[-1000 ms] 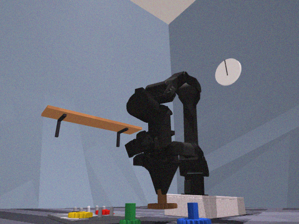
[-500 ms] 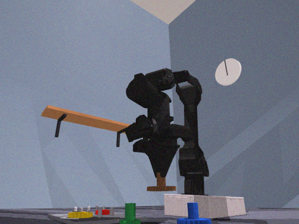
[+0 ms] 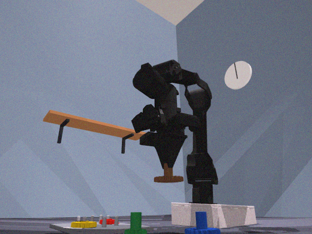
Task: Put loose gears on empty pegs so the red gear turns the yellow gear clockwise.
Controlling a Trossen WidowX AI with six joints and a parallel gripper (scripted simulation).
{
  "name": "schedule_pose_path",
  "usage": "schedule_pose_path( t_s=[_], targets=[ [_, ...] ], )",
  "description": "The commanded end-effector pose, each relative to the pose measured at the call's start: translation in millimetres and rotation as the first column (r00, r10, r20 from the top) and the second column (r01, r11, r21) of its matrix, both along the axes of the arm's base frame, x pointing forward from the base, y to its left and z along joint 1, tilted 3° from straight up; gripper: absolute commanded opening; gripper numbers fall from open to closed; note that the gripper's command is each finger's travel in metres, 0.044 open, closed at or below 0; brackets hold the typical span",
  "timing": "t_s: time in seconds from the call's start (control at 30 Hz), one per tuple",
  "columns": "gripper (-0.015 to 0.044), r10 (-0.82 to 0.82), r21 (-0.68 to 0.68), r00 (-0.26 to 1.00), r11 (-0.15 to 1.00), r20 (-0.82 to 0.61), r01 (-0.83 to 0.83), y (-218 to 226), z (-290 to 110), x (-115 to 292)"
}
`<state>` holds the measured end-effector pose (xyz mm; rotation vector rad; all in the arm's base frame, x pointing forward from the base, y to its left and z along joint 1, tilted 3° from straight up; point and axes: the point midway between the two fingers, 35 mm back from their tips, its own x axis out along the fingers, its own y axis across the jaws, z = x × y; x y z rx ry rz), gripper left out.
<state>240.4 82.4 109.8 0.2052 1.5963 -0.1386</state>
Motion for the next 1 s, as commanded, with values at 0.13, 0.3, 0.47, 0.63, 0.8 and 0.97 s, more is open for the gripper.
schedule_pose_path(
  t_s=[0.13,0.3,0.47,0.63,0.8,0.97],
  targets=[
    [0.0,0.004,0.007,1.0,1.0,0.011,-0.004,-1,25,-2],
    [0.0,0.004,0.007,1.0,1.0,0.011,-0.004,-3,38,-5],
    [0.0,0.003,0.007,1.0,1.0,0.011,-0.003,-3,41,-6],
    [0.0,-0.011,0.007,1.0,1.0,0.015,0.011,-8,39,-1],
    [0.0,-0.025,0.005,1.0,1.0,0.019,0.024,-15,34,8],
    [0.0,-0.032,0.0,0.999,0.999,0.02,0.032,-24,29,17]
  ],
)
